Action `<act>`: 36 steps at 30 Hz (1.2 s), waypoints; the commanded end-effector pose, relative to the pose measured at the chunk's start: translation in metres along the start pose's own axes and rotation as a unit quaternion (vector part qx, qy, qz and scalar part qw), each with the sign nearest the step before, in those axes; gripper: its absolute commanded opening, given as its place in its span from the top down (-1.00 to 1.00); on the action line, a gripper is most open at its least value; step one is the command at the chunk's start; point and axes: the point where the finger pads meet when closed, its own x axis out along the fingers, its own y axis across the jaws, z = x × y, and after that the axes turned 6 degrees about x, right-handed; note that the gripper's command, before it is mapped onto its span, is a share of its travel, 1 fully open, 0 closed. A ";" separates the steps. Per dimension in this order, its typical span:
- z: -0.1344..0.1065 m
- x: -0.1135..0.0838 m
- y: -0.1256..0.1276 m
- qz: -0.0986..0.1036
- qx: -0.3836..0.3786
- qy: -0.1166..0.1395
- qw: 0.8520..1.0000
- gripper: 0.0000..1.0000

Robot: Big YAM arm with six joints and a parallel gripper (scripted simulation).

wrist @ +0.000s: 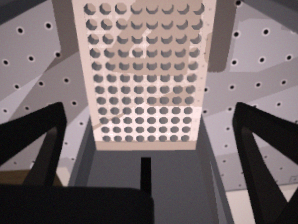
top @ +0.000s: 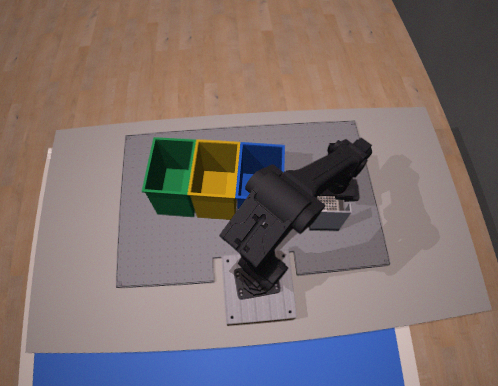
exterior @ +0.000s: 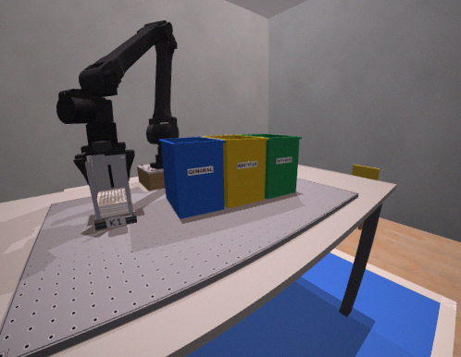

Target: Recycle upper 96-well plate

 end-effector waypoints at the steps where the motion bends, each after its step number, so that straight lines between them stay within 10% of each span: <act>1: -0.001 0.014 0.003 0.002 -0.009 0.006 1.000 -1.00; 36: -0.002 0.054 0.003 0.002 -0.008 0.007 1.000 -1.00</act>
